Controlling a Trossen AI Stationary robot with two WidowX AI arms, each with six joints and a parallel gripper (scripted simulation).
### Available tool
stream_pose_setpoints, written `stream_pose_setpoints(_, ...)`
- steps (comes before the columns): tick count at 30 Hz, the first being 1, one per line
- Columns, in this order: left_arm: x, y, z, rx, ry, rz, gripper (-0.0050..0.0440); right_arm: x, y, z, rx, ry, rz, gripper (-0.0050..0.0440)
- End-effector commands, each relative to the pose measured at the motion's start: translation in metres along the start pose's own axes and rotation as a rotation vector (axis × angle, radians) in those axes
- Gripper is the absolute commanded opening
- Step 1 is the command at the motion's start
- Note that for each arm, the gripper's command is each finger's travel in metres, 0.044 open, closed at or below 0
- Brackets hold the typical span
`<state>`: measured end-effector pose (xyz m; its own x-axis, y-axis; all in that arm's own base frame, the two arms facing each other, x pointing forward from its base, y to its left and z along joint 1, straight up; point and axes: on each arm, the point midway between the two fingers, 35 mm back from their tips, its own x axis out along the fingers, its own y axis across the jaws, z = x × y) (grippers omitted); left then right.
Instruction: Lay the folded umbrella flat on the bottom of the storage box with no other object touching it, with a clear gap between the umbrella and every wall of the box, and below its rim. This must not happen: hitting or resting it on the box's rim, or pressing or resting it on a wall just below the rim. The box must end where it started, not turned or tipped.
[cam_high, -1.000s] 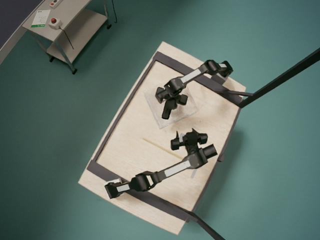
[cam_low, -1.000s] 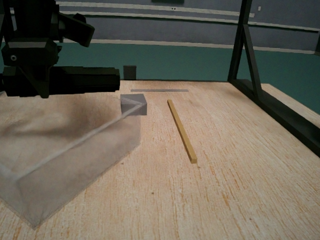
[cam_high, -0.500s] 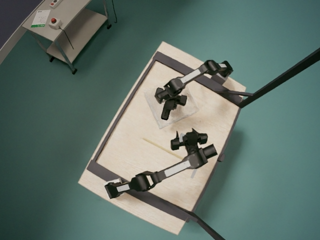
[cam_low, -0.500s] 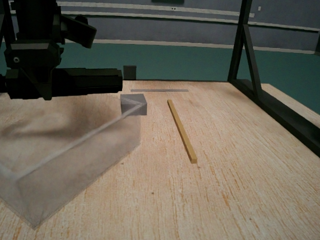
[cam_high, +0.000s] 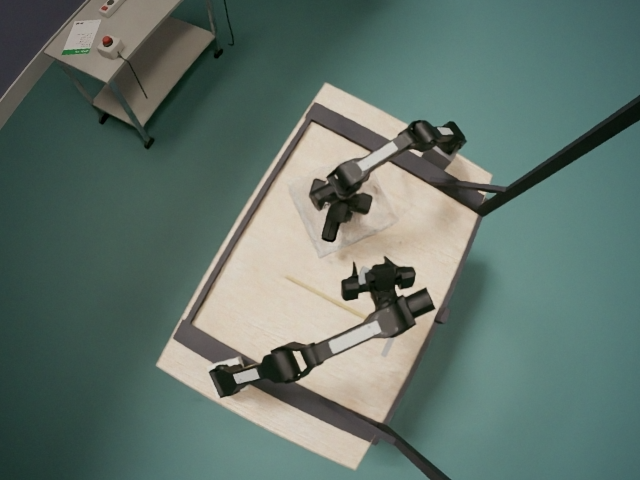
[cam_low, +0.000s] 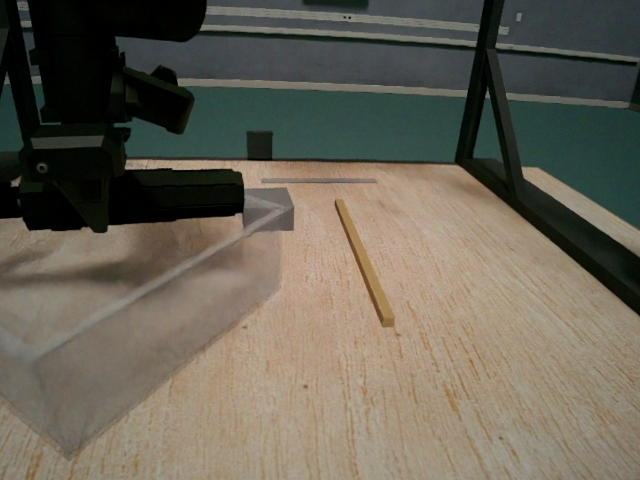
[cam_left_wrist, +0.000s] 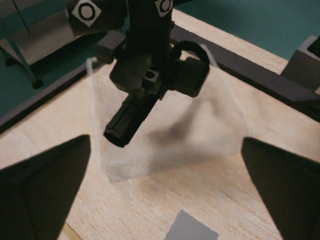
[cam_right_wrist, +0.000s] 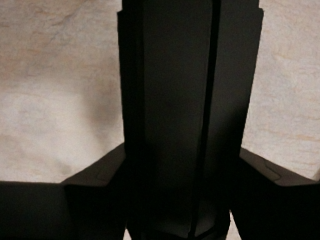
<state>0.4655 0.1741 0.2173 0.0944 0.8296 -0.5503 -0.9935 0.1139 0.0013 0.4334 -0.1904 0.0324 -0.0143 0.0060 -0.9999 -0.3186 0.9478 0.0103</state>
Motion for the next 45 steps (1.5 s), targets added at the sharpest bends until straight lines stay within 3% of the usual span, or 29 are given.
stream_pose_setpoints(1, -0.007, 0.002, 0.011, -0.026, -0.008, -0.016, 0.04, 0.003, -0.001, 0.002, 0.0, -0.01, -0.015, -0.005)
stream_pose_setpoints(24, -0.007, 0.002, 0.011, -0.026, -0.008, -0.016, 0.04, 0.007, -0.004, 0.005, 0.0, -0.031, -0.03, -0.005)
stream_pose_setpoints(31, -0.007, 0.002, 0.011, -0.026, -0.008, -0.016, 0.04, 0.021, -0.002, 0.003, 0.0, -0.017, -0.018, -0.005)
stream_pose_setpoints(45, -0.007, 0.002, 0.011, -0.026, -0.008, -0.016, 0.04, 0.08, -0.002, 0.002, 0.0, -0.01, -0.011, -0.005)
